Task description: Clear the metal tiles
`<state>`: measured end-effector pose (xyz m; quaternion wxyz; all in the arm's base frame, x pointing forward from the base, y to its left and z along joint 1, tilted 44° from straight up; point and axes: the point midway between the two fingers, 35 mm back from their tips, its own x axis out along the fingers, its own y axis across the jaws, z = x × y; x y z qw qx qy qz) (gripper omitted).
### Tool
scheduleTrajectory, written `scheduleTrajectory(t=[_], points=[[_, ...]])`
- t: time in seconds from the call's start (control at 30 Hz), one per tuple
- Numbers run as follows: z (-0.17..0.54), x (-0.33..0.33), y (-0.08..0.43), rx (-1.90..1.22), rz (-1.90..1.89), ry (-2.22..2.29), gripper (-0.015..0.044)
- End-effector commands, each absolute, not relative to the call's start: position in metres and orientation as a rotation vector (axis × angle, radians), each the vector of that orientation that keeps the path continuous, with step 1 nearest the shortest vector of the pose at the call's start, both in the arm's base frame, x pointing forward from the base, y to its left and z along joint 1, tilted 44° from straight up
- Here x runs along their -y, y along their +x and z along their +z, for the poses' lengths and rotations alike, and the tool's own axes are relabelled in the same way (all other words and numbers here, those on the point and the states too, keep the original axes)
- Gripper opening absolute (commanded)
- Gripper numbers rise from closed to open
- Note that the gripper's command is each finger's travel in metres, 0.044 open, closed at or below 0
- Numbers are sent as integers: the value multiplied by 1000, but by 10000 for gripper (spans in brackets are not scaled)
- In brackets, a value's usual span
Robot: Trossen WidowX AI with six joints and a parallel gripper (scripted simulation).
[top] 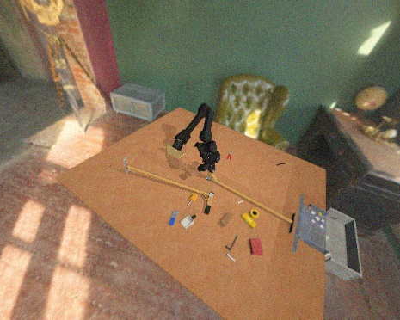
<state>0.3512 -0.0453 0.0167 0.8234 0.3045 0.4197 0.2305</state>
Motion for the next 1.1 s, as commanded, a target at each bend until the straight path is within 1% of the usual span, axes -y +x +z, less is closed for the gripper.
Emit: scheduleTrajectory(t=[0.0, 0.53, 1.07], points=[[17, 45, 351, -893, 490, 648, 26], [21, 51, 347, -894, 490, 646, 440], [44, 76, 324, -893, 490, 646, 440]])
